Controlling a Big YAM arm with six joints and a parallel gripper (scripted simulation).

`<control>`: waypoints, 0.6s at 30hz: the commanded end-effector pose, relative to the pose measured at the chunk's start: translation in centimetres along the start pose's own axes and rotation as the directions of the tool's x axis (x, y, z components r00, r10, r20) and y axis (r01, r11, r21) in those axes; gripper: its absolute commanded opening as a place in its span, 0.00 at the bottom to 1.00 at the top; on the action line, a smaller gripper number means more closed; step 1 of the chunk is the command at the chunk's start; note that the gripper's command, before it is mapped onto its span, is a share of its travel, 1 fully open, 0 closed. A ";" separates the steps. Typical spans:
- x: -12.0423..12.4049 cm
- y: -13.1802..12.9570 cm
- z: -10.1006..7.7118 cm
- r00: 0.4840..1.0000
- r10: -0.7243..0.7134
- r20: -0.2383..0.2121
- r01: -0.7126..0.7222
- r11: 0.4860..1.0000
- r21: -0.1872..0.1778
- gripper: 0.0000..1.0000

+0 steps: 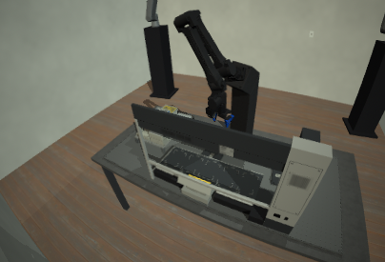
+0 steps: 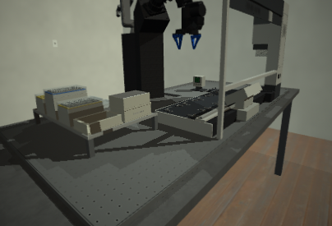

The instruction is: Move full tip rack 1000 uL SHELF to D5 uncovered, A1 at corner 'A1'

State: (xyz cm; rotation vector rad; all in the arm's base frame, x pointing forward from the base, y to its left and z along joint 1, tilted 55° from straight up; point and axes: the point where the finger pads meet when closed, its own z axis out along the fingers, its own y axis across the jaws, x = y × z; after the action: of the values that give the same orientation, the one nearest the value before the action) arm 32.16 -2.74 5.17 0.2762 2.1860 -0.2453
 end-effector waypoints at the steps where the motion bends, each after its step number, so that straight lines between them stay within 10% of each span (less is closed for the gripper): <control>1: -0.4 -0.2 -0.2 0.992 0.126 0.018 -0.126 0.992 -0.002 1.00; 18: -0.4 -0.2 -0.2 0.910 0.413 0.016 -0.413 0.911 -0.006 1.00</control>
State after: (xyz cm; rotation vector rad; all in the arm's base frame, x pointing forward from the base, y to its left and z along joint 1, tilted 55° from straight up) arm 32.16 -2.74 5.17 0.6173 2.1048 -0.0662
